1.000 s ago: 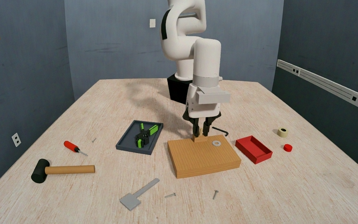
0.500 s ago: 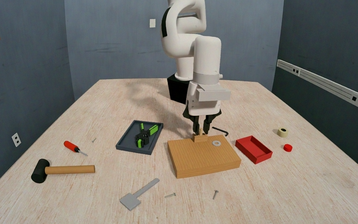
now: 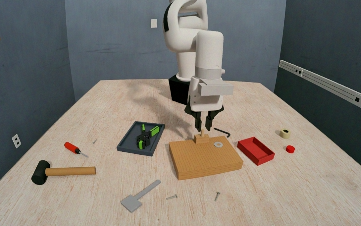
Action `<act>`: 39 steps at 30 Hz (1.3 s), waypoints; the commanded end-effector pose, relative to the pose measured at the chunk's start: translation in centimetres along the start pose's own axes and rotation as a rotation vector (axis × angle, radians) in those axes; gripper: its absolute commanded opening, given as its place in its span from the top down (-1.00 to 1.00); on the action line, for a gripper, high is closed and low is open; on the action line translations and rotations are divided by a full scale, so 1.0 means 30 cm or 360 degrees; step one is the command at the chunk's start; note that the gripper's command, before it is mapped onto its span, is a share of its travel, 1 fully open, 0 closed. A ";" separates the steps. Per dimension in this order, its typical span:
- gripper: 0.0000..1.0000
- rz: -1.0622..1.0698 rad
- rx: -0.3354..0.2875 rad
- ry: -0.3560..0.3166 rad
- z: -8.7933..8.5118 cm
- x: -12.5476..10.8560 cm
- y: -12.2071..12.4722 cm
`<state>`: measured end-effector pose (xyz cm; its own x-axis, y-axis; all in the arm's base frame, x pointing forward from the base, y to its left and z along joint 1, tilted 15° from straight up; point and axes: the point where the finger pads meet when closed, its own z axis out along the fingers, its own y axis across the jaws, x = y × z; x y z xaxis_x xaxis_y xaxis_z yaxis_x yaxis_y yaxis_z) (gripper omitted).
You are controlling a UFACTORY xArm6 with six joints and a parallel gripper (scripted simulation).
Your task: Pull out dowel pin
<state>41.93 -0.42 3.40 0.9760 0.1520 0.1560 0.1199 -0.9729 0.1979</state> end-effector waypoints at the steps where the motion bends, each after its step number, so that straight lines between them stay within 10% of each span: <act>1: 0.44 0.0000 0.0001 0.0005 -0.030 0.005 0.001; 39: 0.44 0.0004 0.0001 0.0004 -0.084 0.005 0.004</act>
<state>41.49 -0.01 5.77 0.9761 0.1520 0.1554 0.1201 -0.9729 0.1974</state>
